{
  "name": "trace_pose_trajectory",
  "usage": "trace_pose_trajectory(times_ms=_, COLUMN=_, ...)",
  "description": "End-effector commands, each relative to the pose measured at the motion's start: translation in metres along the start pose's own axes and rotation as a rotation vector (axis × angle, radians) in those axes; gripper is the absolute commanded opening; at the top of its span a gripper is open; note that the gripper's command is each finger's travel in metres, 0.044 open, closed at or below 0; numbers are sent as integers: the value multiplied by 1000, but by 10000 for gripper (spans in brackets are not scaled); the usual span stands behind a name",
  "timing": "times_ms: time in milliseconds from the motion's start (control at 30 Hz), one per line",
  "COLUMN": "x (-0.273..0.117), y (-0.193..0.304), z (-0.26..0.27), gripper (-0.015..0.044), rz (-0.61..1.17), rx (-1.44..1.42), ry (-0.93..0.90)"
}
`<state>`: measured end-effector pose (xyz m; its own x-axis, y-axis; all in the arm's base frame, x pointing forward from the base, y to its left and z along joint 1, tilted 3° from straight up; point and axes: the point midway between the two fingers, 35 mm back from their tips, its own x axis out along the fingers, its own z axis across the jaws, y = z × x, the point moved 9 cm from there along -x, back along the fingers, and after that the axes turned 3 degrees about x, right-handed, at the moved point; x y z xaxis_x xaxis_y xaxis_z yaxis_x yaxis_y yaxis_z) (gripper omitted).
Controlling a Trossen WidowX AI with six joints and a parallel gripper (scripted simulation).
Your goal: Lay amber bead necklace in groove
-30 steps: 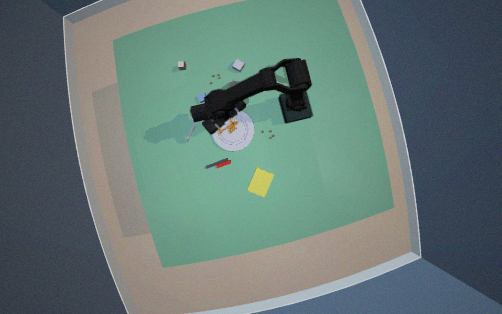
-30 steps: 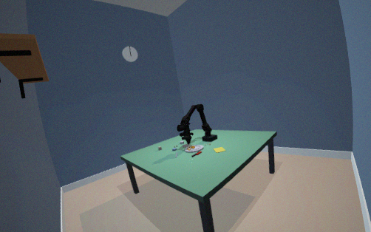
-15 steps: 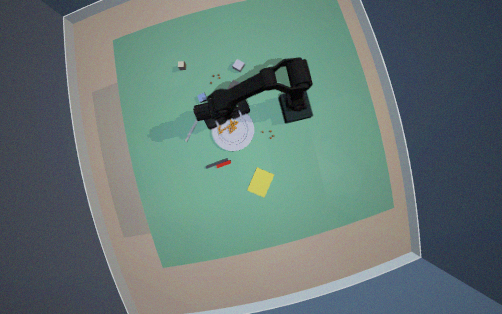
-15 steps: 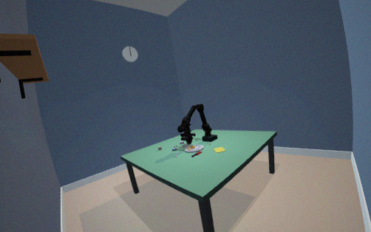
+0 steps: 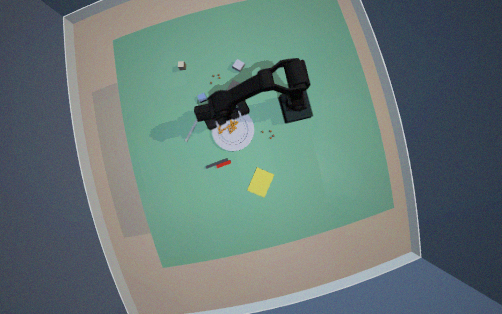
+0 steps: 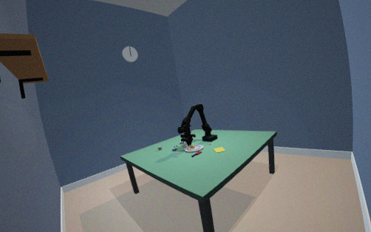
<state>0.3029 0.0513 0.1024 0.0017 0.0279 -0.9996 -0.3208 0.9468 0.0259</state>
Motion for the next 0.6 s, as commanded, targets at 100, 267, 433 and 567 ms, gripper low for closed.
trace_pose_trajectory(times_ms=100, x=14, y=0, z=-3, gripper=120, rz=2, rx=6, ry=18)
trace_pose_trajectory(times_ms=267, x=20, y=1, z=-4, gripper=120, rz=3, rx=8, ry=21)
trace_pose_trajectory(times_ms=433, x=21, y=1, z=-4, gripper=120, rz=3, rx=8, ry=21)
trace_pose_trajectory(times_ms=567, x=19, y=0, z=-3, gripper=15, rz=2, rx=2, ry=15)
